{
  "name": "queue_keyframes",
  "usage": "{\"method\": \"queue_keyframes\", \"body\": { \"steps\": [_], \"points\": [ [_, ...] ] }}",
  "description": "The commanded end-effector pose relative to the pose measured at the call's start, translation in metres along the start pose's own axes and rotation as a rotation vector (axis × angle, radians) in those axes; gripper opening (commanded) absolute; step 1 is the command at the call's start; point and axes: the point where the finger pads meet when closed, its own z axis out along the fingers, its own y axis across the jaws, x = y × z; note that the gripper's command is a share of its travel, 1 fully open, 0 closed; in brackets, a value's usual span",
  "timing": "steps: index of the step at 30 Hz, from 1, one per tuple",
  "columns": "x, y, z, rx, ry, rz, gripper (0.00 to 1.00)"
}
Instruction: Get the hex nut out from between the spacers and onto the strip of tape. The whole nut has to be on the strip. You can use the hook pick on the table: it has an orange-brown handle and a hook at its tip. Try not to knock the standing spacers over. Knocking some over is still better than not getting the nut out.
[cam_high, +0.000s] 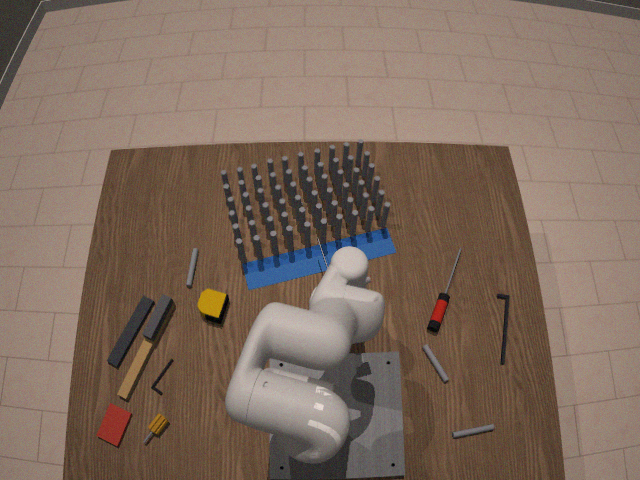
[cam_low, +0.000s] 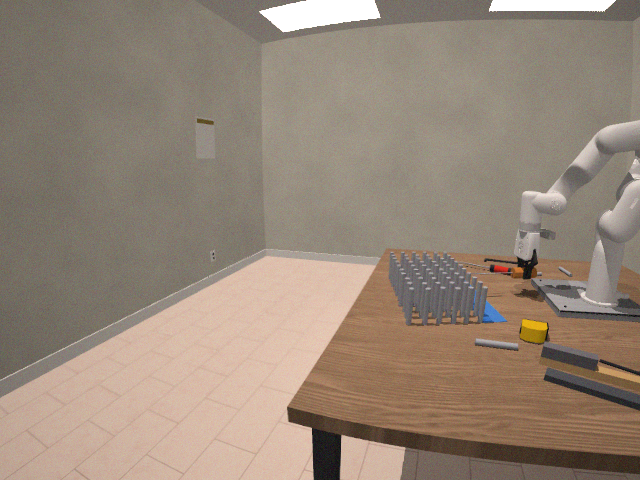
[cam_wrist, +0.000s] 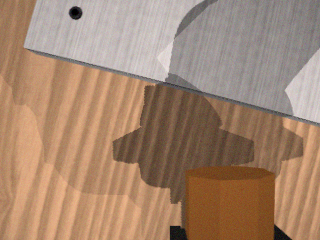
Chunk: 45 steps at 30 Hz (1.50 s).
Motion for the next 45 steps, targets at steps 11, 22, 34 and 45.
{"method": "queue_keyframes", "body": {
  "steps": [11,22,34,45],
  "points": [
    [-0.003,-0.002,0.024,0.002,-0.003,0.000,0.00],
    [-0.003,-0.002,0.025,0.002,-0.003,0.000,0.00],
    [-0.003,-0.002,0.039,0.002,-0.003,0.001,0.00],
    [-0.003,-0.002,0.056,0.002,-0.003,0.001,0.00]
  ]
}}
